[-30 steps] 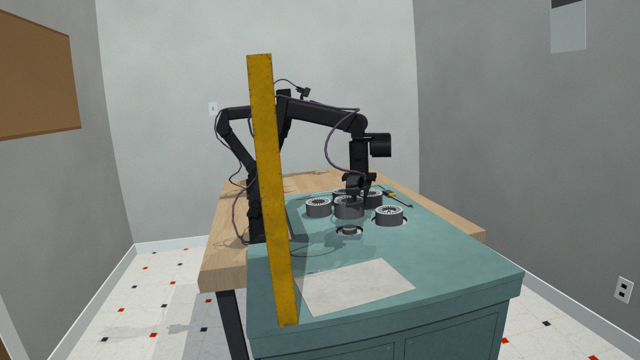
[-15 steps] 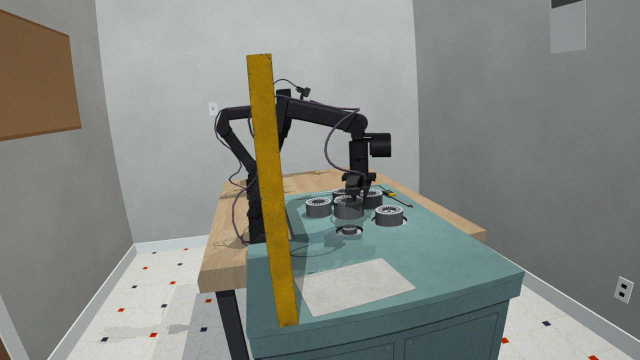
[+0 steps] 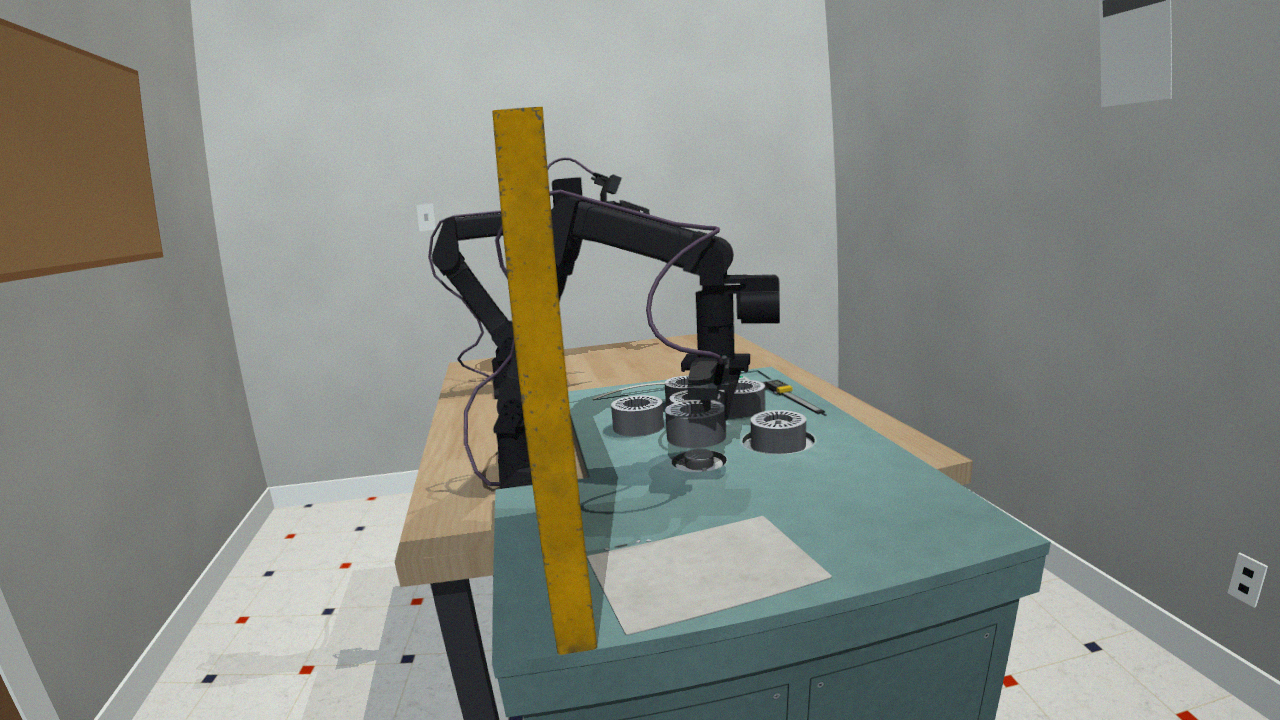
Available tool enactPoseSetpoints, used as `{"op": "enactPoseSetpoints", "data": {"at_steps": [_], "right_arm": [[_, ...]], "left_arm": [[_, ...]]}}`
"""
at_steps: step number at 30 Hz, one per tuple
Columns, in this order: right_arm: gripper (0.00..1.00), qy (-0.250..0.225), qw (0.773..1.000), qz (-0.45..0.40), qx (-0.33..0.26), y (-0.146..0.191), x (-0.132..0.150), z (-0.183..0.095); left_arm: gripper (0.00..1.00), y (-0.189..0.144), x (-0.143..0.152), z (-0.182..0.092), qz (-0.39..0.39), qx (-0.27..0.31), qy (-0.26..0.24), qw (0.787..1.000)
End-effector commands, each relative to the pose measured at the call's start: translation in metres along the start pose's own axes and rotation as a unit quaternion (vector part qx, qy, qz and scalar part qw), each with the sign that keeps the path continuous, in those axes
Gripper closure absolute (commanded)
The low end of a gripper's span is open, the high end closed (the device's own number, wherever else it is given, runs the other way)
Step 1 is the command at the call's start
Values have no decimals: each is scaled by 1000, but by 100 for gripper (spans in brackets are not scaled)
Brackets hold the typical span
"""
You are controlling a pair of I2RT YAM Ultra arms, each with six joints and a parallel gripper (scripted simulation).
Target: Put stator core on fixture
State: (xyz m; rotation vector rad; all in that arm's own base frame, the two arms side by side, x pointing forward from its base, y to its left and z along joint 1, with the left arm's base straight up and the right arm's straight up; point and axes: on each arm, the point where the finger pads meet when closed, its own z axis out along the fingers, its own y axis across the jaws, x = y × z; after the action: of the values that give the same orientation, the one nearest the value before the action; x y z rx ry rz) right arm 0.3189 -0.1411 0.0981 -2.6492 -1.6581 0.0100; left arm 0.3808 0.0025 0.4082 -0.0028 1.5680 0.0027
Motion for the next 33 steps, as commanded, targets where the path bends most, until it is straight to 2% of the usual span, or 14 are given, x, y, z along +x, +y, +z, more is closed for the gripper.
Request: {"op": "enactPoseSetpoints", "data": {"at_steps": [1,6,8,9,13,17,18,19,26,27,28,32,33], "right_arm": [[100,-1,999,-3,-40,3,1,-19],[100,-1,999,-8,-37,4,1,-18],[100,-1,999,-7,-40,6,1,-14],[100,-1,999,-5,-35,3,1,-3],[100,-1,1000,-4,-24,2,0,-4],[100,-1,999,-5,-35,8,-1,-4],[100,-1,999,-4,-34,6,-1,-2],[100,-1,1000,-3,-16,-4,-2,12],[100,5,1000,-5,-30,7,2,8],[100,0,1000,-5,-7,-7,-1,21],[100,-3,1000,-4,-22,2,-2,16],[100,-1,1000,-2,-19,3,-2,15],[61,0,1000,-1,-18,2,-1,15]], "left_arm": [[0,1,-22,-7,-1,-3,-28,1000],[0,1,-22,-7,-1,-3,-28,1000],[0,1,-22,-7,-1,-3,-28,1000],[0,1,-22,-7,-1,-3,-28,1000],[0,1,-22,-7,-1,-3,-28,1000],[0,1,-22,-7,-1,-3,-28,1000],[0,1,-22,-7,-1,-3,-28,1000],[0,1,-22,-7,-1,-3,-28,1000],[0,1,-22,-7,-1,-3,-28,1000],[0,1,-22,-7,-1,-3,-28,1000],[0,1,-22,-7,-1,-3,-28,1000],[0,1,-22,-7,-1,-3,-28,1000],[0,1,-22,-7,-1,-3,-28,1000]]}}
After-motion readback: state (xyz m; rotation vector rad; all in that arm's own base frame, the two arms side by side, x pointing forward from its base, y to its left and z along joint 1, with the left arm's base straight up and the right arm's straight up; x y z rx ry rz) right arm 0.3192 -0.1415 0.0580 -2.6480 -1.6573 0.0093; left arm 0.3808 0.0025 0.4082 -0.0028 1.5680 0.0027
